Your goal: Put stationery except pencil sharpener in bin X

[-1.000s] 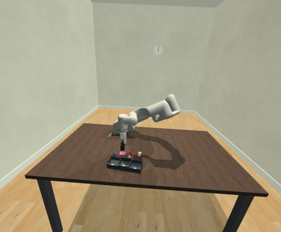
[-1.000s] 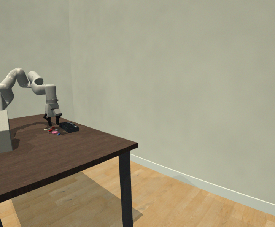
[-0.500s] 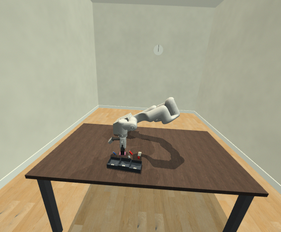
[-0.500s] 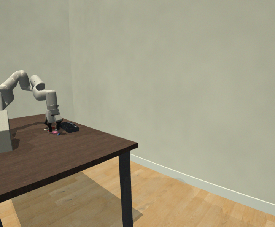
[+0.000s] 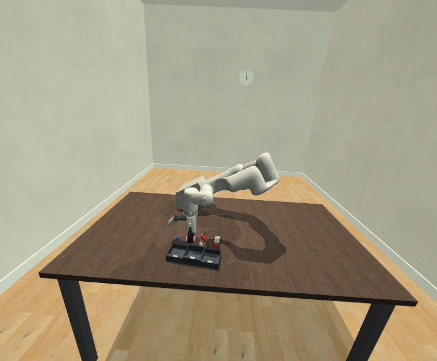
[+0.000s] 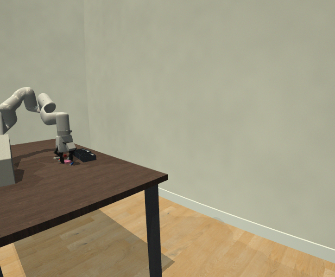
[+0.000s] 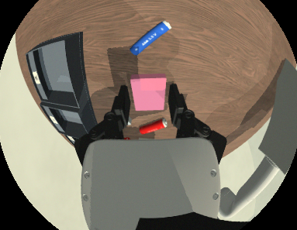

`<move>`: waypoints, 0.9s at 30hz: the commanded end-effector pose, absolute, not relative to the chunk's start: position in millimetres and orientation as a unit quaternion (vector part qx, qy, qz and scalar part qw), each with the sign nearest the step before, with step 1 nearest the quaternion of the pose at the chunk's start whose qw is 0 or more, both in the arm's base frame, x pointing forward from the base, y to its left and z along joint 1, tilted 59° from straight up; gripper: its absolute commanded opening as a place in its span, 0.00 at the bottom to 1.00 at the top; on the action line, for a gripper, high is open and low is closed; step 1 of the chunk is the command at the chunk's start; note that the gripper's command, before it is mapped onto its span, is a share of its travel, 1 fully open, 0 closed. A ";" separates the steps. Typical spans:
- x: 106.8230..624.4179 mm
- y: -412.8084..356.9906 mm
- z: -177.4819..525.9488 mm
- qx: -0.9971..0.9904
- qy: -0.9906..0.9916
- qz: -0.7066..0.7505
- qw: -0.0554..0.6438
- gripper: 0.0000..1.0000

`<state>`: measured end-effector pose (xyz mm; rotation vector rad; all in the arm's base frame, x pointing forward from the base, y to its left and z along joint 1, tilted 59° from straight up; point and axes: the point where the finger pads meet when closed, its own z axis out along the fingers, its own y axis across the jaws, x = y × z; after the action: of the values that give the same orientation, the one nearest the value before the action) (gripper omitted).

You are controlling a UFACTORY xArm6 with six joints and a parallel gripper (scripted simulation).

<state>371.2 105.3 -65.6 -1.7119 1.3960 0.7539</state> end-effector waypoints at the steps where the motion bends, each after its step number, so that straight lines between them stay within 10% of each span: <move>1: 372.2 104.9 -65.6 -0.674 0.550 0.296 0.393 0.56; 8: 372.1 104.9 -65.6 -0.674 0.550 0.296 0.393 0.56; 9: 372.1 104.9 -65.6 -0.674 0.550 0.296 0.393 0.00; 27: 372.2 104.8 -65.6 -0.674 0.550 0.296 0.393 0.00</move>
<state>371.3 105.7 -65.9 -1.7118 1.3961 0.7533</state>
